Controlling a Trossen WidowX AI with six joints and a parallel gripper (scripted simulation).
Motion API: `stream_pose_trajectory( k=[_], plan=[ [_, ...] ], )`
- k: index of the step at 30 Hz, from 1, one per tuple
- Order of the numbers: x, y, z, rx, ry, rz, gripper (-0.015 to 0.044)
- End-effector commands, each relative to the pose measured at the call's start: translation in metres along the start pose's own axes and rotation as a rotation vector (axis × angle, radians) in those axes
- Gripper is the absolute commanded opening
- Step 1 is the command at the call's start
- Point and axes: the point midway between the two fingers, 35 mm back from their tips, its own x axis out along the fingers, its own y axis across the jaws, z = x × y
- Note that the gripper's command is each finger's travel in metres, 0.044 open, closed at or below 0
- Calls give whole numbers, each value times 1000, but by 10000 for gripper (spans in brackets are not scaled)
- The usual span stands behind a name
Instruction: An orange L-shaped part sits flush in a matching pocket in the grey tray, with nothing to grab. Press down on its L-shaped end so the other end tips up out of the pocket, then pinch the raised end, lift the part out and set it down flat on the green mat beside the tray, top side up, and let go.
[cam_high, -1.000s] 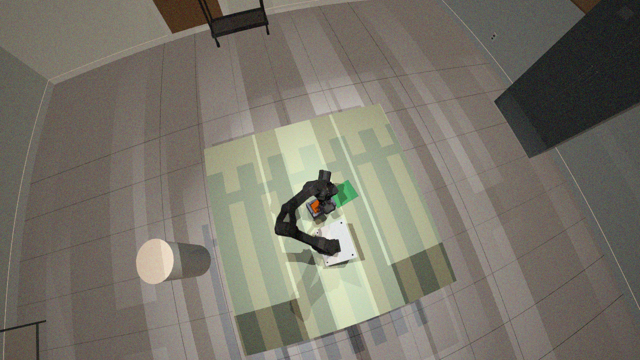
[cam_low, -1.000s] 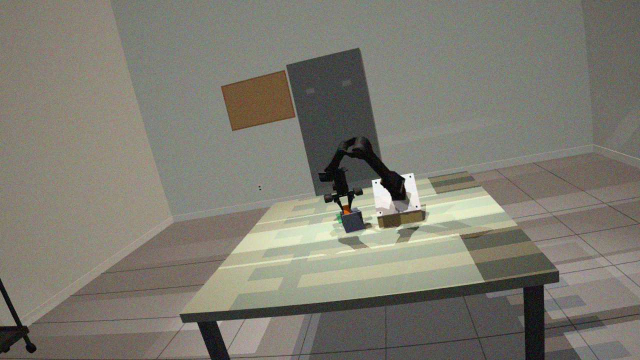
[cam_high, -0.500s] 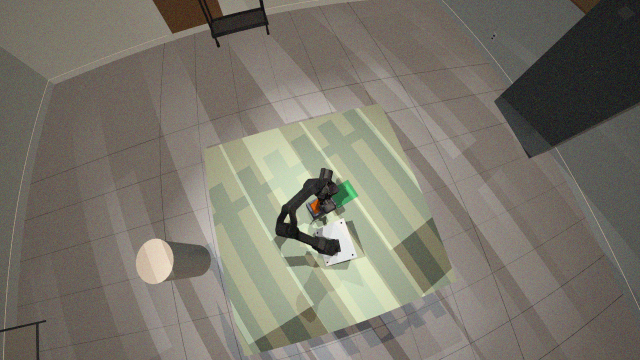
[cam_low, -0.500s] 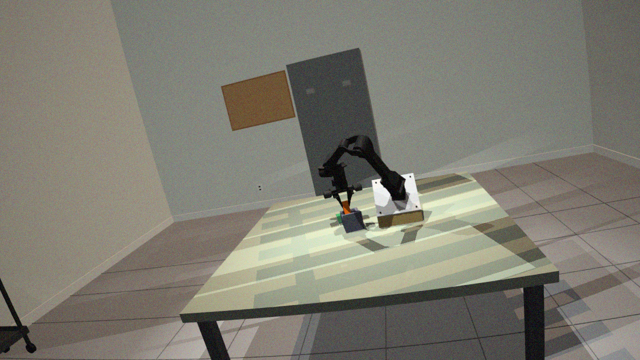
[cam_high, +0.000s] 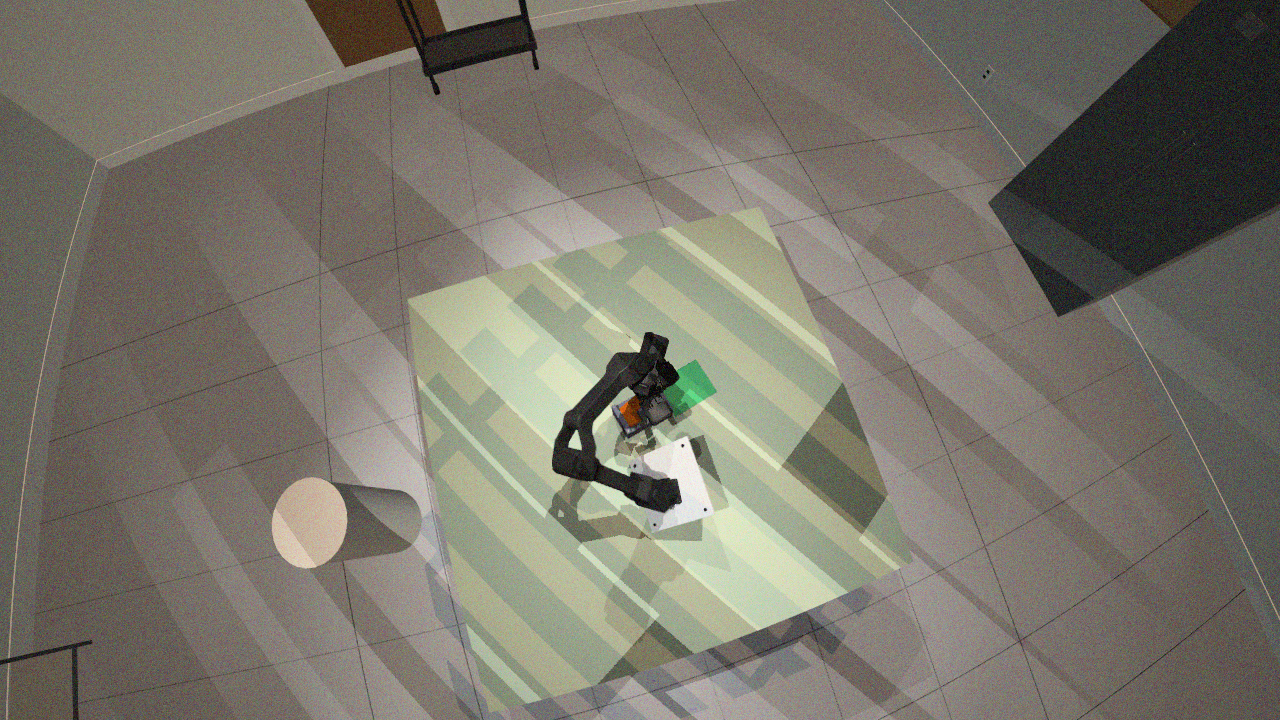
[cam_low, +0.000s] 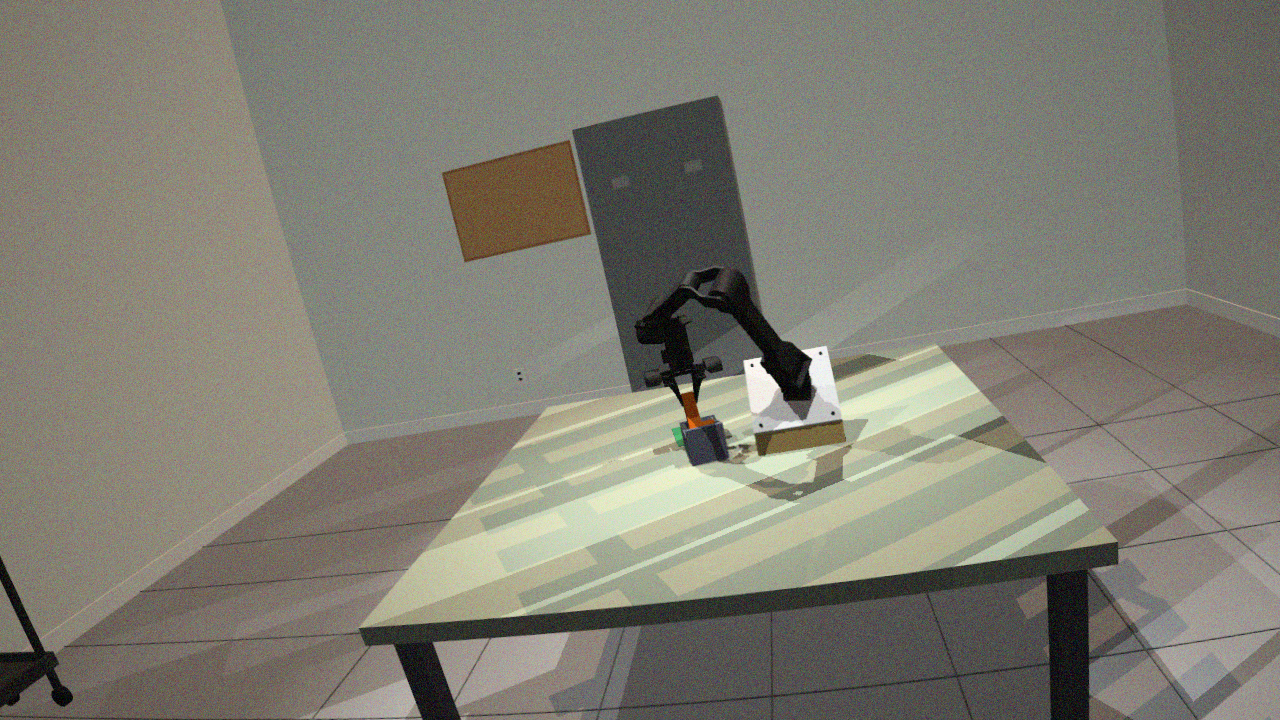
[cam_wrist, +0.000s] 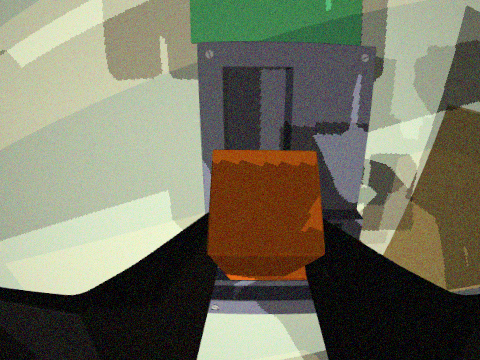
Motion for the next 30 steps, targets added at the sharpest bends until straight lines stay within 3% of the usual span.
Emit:
stream_pose_trajectory(
  k=[1, 16, 30],
  plan=[
    [-7, 0, -1, -7, -2, -2, 0],
    [-31, 0, -1, -7, -3, -2, 0],
    [-33, -1, 13, -7, -4, -2, 0]
  ],
)
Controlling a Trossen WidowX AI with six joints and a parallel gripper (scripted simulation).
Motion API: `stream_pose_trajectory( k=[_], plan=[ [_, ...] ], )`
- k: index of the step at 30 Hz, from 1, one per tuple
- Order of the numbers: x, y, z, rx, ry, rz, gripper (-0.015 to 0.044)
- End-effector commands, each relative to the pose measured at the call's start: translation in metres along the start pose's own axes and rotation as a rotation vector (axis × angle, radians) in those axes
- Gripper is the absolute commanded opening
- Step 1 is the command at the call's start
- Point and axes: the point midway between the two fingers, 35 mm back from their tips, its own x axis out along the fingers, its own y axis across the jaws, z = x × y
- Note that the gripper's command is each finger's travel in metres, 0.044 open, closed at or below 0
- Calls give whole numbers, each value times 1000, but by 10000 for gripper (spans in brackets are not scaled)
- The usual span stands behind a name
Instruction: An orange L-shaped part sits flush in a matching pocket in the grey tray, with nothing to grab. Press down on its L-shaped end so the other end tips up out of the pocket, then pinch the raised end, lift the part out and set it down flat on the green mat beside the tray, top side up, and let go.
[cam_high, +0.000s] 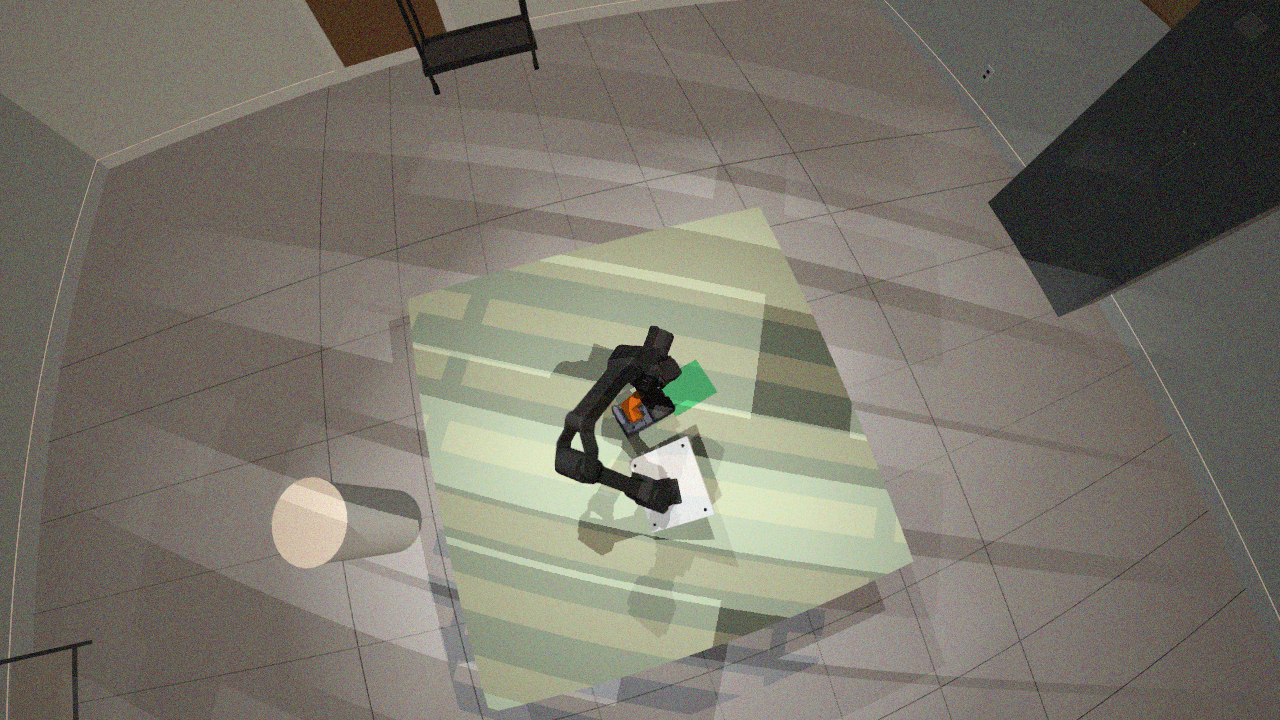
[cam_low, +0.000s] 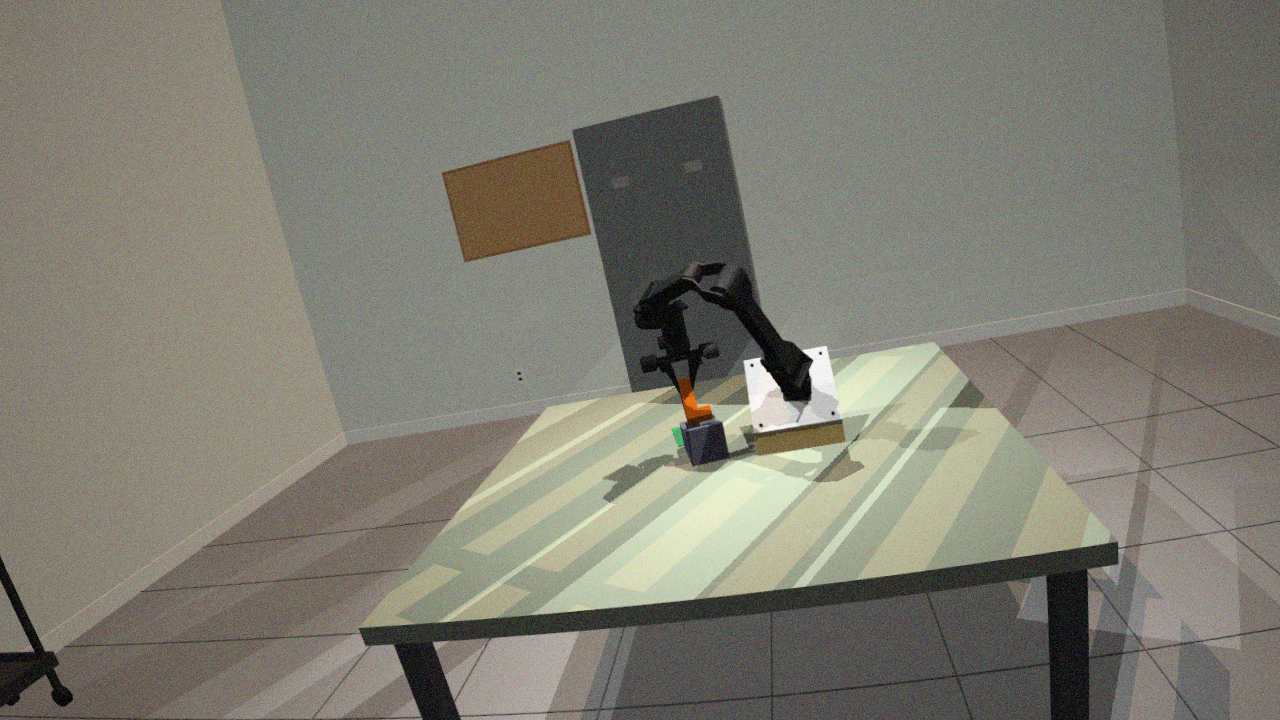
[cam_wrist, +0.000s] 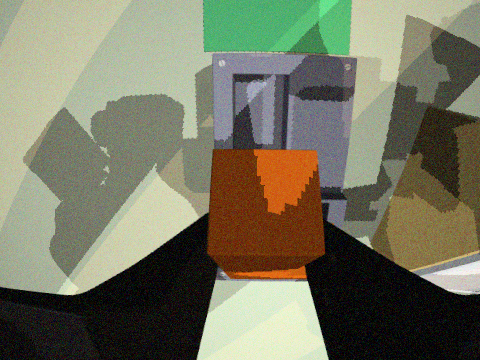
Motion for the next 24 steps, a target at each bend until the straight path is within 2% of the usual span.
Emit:
stream_pose_trajectory(
  k=[1, 24],
  plan=[
    [3, -2, 13, 1, 3, -10, 0],
    [3, -9, 115, -1, -4, -9, 0]
  ],
)
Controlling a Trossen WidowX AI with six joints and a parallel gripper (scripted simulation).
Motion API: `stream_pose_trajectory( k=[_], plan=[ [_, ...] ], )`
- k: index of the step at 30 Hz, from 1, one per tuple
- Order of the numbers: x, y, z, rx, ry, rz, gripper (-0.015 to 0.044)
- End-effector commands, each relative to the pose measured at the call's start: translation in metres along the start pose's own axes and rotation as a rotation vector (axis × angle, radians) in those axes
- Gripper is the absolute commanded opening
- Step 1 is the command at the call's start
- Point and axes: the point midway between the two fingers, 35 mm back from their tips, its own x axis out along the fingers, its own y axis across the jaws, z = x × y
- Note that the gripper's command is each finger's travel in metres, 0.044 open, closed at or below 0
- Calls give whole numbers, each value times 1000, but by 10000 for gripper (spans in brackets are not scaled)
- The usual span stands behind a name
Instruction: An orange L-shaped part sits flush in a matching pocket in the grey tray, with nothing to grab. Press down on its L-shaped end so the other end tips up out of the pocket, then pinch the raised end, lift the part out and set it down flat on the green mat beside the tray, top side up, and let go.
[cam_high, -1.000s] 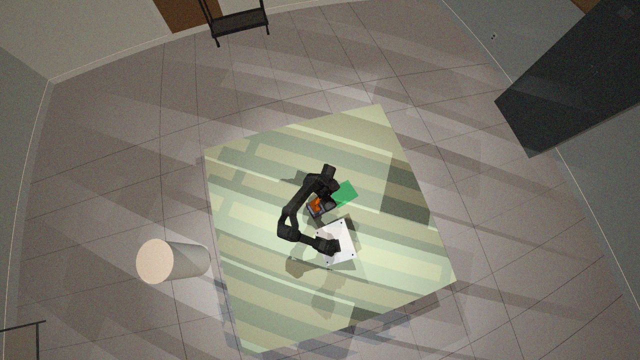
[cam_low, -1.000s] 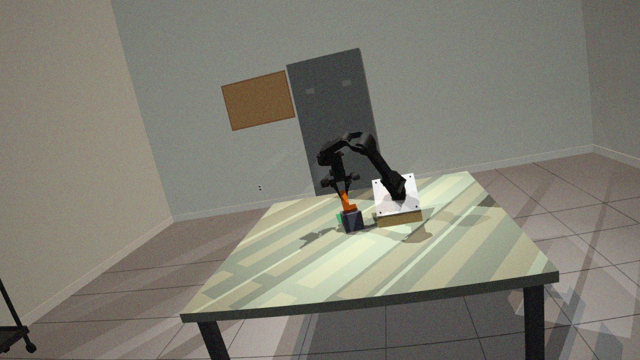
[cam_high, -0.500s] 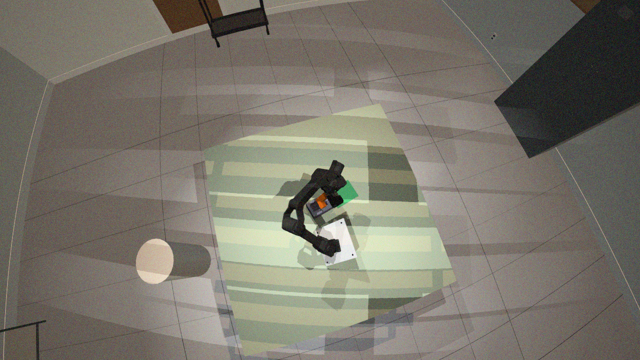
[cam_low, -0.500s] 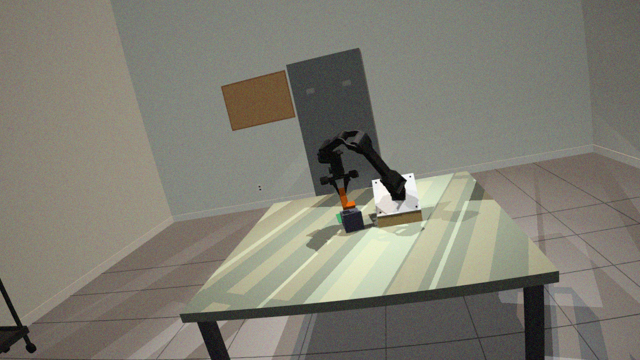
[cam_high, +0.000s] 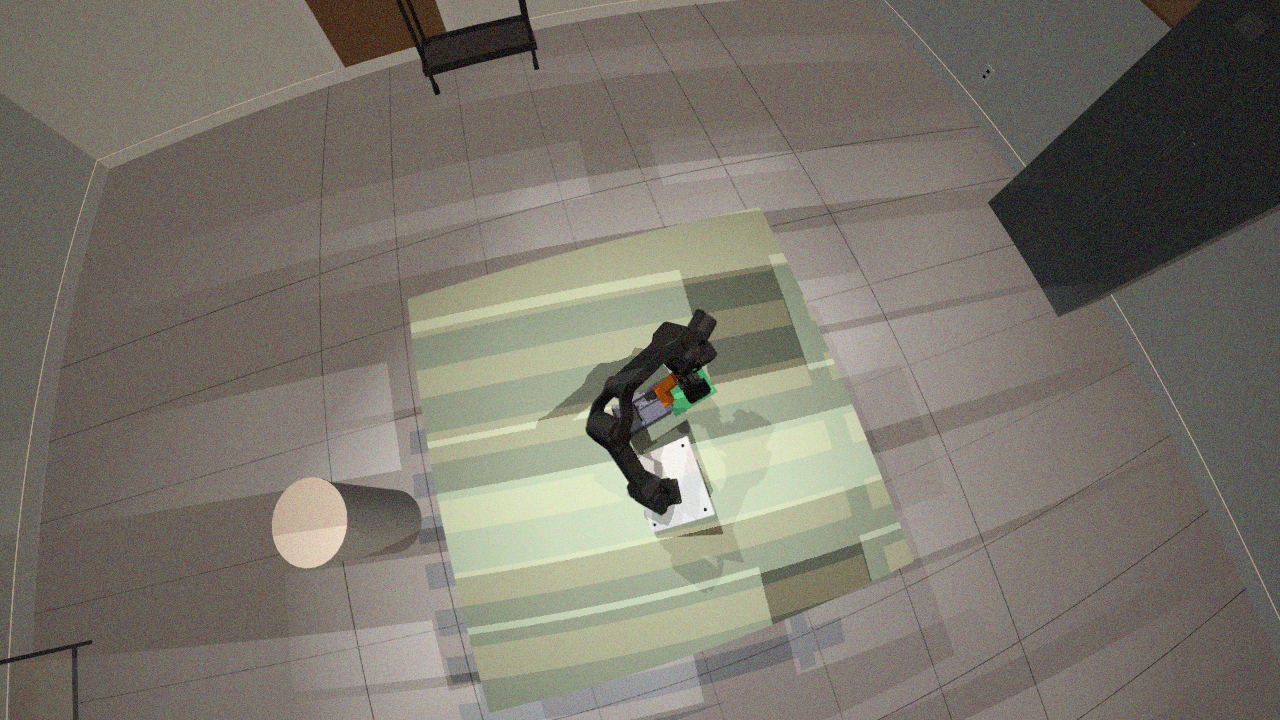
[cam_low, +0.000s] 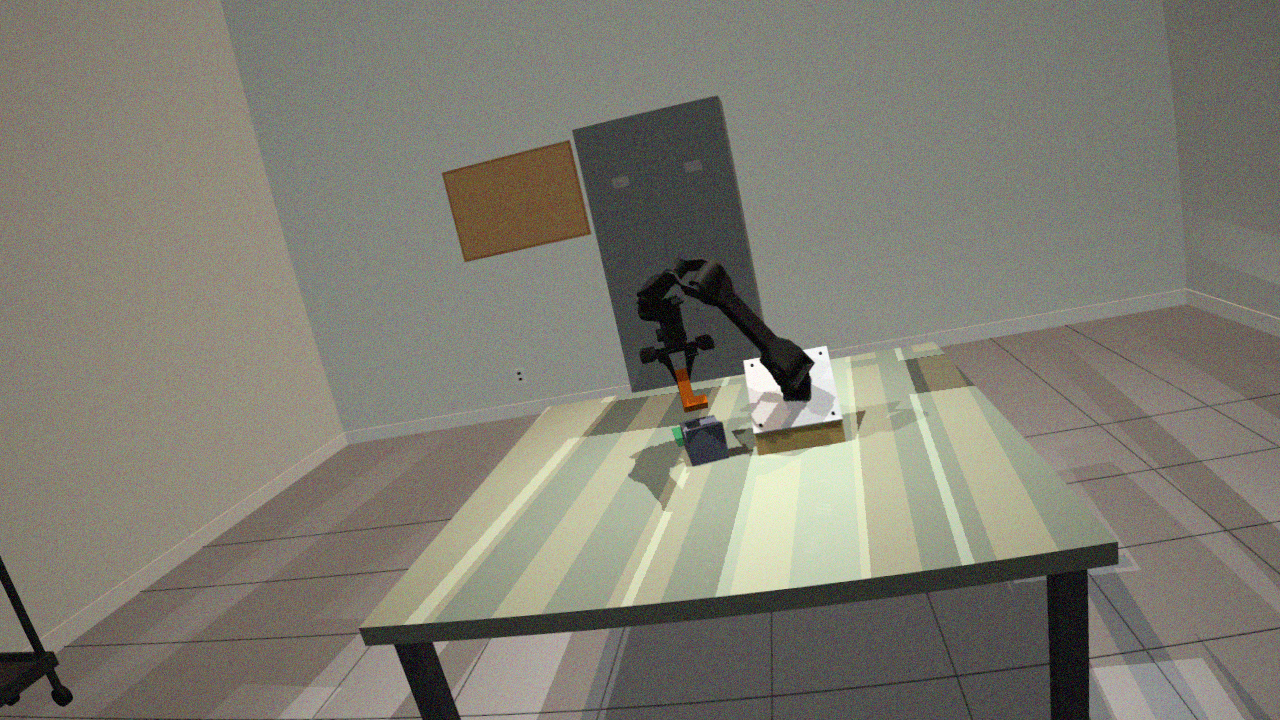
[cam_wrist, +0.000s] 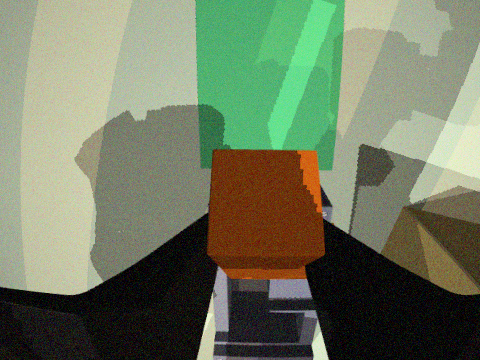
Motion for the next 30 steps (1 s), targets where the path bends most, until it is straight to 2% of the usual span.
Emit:
stream_pose_trajectory(
  k=[1, 11, 30],
  plan=[
    [3, -4, 19, 0, 6, -10, 0],
    [3, -11, 59, -1, 3, -10, 0],
    [23, -11, 60, -1, 4, -10, 0]
  ],
)
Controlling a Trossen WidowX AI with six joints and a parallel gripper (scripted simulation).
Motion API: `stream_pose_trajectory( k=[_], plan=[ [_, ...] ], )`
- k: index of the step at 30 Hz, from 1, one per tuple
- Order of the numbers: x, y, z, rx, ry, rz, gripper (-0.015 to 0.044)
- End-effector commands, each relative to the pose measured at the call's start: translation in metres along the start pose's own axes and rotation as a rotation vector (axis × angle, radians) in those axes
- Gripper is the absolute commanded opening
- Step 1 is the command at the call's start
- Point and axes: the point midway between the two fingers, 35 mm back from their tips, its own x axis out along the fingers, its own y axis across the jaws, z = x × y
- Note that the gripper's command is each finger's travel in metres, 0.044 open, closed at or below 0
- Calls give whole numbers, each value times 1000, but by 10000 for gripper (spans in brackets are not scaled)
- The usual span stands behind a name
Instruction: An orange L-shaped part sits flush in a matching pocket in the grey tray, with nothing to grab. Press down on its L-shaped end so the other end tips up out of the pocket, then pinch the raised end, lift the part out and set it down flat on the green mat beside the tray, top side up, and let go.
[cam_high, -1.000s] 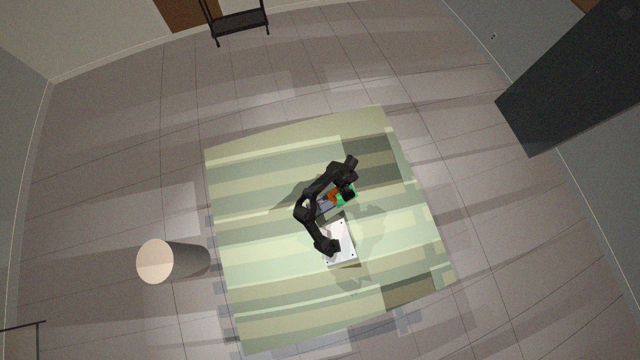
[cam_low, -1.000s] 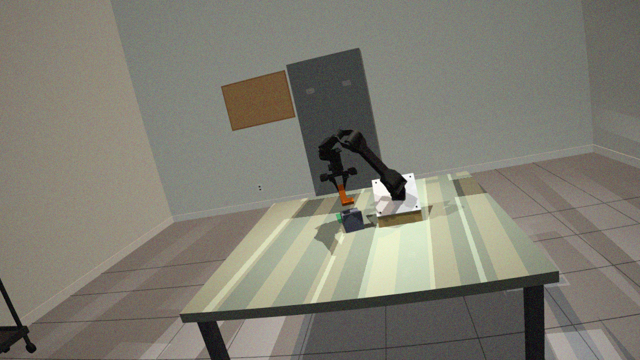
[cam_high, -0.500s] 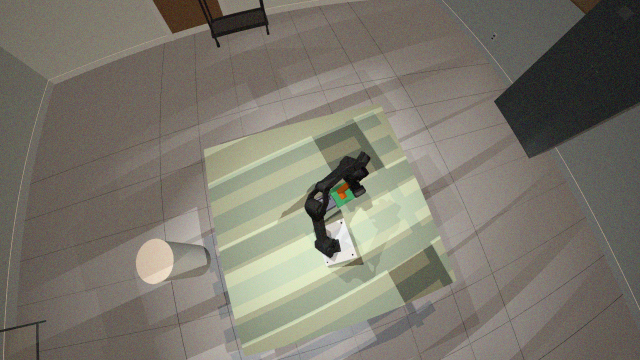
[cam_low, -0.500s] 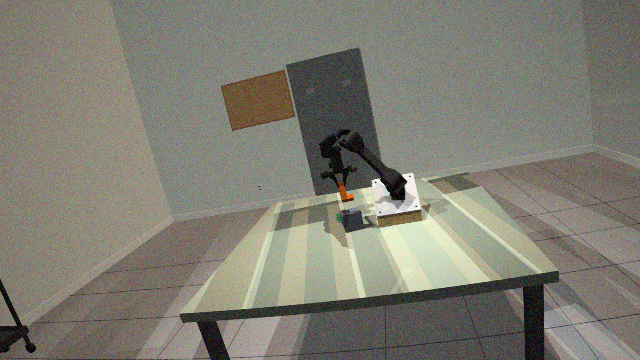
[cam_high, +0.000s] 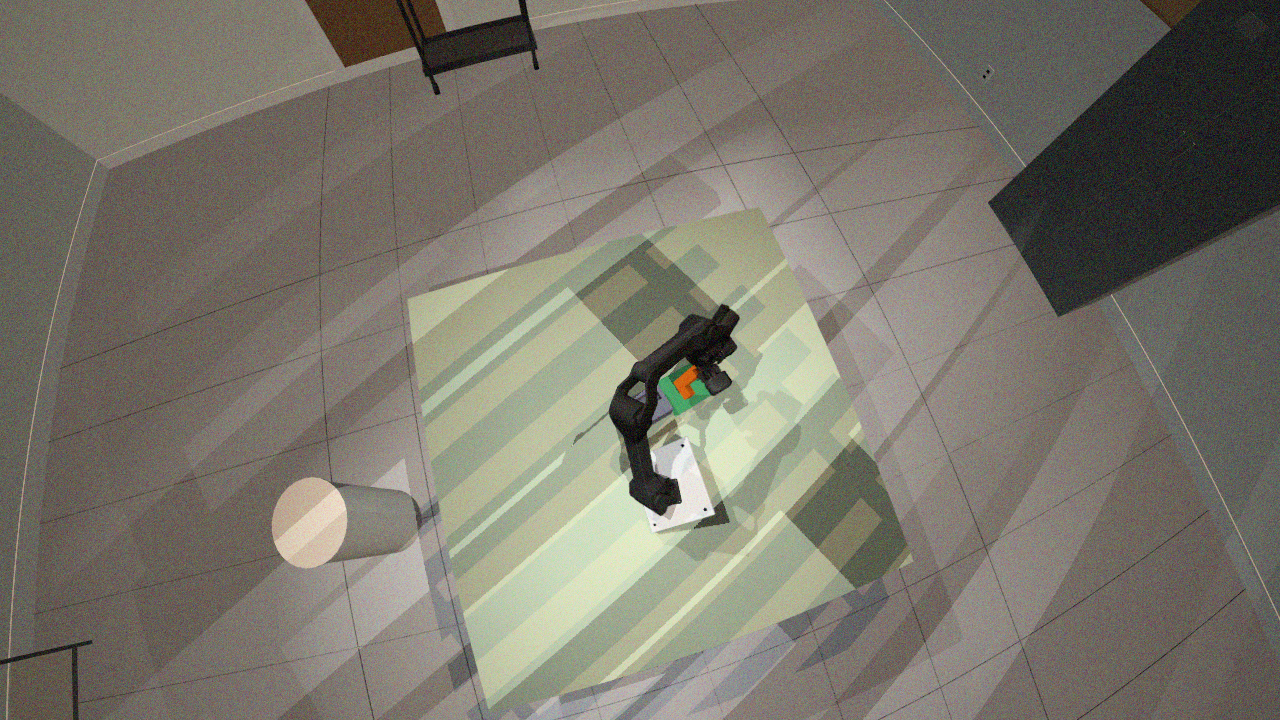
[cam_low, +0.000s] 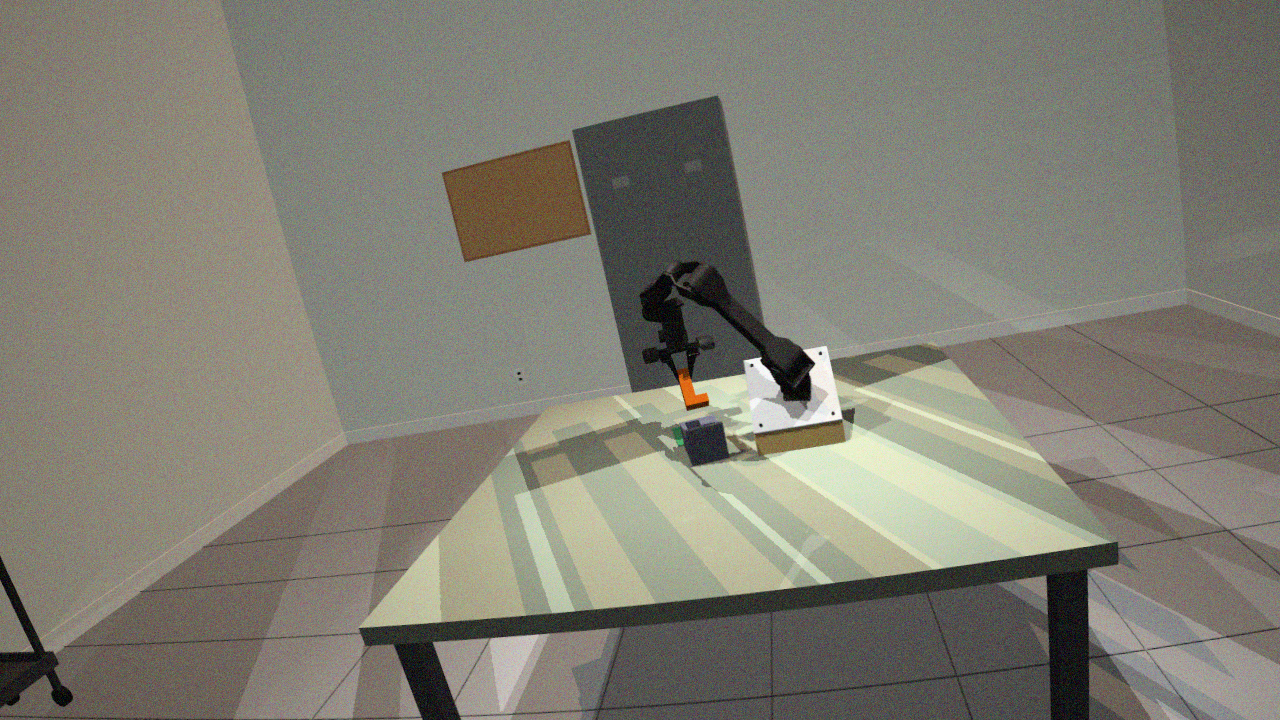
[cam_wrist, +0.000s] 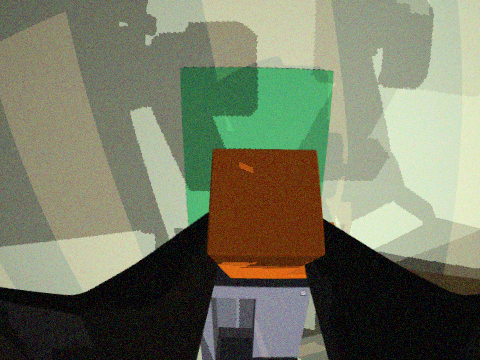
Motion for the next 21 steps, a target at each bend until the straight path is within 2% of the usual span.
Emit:
stream_pose_trajectory(
  k=[1, 21],
  plan=[
    [10, -1, -1, 9, 13, -2, 0],
    [41, -1, -2, 9, 14, -1, 0]
  ],
)
